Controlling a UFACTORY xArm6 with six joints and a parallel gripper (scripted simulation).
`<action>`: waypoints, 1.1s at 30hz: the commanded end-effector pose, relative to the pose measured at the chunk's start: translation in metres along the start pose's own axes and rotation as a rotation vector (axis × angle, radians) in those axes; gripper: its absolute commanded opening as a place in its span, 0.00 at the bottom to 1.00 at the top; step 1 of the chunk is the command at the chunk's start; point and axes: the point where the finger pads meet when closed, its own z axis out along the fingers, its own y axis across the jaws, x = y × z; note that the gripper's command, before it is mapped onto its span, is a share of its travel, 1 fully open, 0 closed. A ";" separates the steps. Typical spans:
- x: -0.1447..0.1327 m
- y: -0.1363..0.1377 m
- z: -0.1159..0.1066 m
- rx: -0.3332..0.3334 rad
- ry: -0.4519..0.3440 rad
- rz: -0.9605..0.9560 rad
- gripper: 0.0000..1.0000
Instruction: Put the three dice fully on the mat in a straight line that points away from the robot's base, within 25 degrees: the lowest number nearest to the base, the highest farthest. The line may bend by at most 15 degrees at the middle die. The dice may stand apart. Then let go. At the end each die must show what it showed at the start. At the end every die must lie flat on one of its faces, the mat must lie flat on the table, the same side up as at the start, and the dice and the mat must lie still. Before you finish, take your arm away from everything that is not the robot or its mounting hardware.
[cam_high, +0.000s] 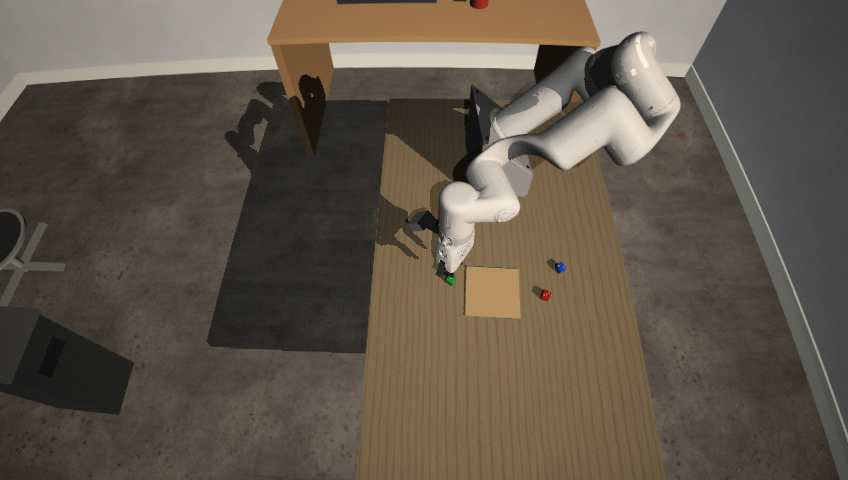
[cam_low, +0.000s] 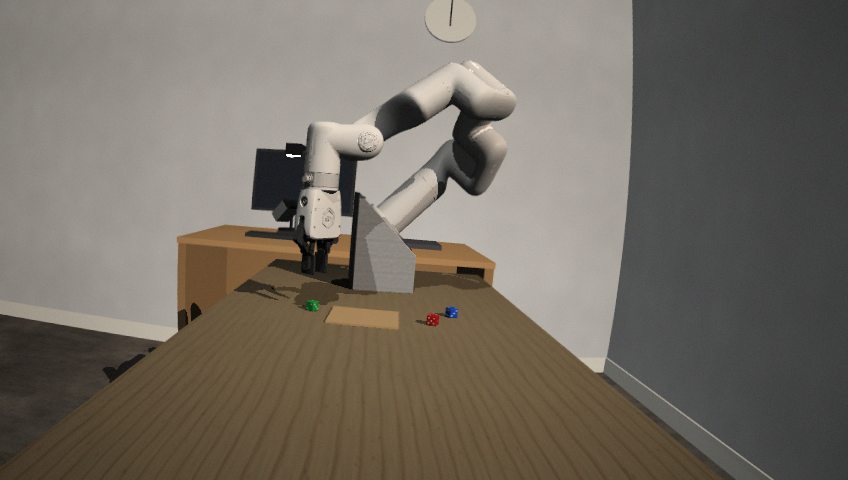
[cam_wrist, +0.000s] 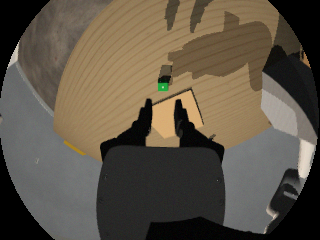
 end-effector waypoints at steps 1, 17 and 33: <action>0.000 -0.001 -0.002 0.004 0.000 -0.001 0.36; 0.000 -0.001 0.000 0.004 0.000 -0.012 0.36; 0.000 -0.001 0.017 0.004 -0.001 -0.028 0.36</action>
